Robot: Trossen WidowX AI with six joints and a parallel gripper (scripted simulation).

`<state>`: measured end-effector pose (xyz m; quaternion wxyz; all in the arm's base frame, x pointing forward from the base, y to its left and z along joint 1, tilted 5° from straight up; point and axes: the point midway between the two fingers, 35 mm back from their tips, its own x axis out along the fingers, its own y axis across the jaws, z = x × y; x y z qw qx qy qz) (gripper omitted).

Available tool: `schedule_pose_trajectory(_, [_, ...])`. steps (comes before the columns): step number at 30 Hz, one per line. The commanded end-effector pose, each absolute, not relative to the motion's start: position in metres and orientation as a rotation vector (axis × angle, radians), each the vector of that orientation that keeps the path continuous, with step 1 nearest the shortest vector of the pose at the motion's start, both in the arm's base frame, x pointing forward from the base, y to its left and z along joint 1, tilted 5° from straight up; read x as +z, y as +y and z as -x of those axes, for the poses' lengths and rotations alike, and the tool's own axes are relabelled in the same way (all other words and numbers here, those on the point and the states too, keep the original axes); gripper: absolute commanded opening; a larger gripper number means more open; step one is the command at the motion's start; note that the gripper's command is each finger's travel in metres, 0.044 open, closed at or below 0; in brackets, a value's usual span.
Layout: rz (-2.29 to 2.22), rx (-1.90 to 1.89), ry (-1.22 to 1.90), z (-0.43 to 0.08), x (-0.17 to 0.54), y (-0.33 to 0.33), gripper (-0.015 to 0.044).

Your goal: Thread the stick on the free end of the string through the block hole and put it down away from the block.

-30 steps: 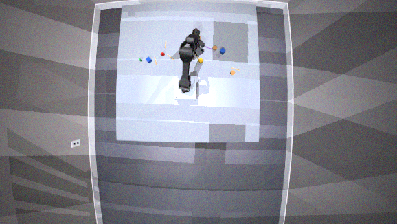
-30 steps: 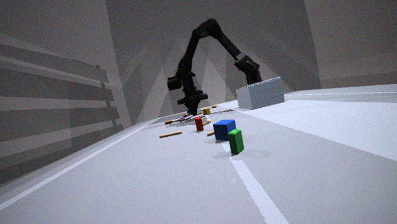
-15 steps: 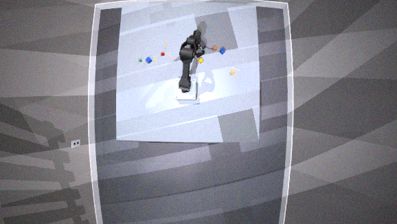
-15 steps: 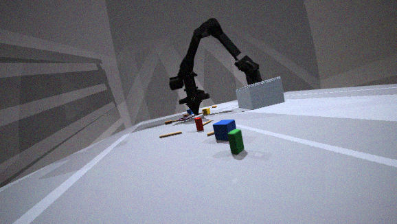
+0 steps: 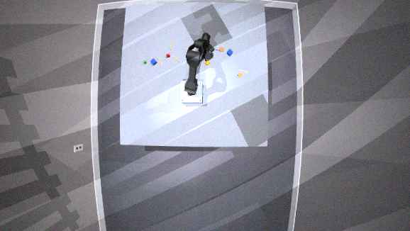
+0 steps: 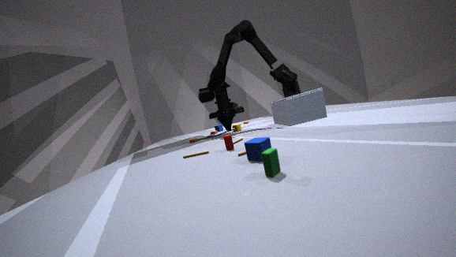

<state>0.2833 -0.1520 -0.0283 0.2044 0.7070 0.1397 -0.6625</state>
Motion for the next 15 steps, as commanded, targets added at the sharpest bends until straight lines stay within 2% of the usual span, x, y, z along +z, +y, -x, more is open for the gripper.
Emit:
schedule_pose_trajectory(1, [-1.972, -1.847, 0.395, -0.276, -0.029, -0.154, 0.0000])
schedule_pose_trajectory(15, [-1.970, -1.848, 0.395, -0.258, -0.030, -0.164, 0.0000])
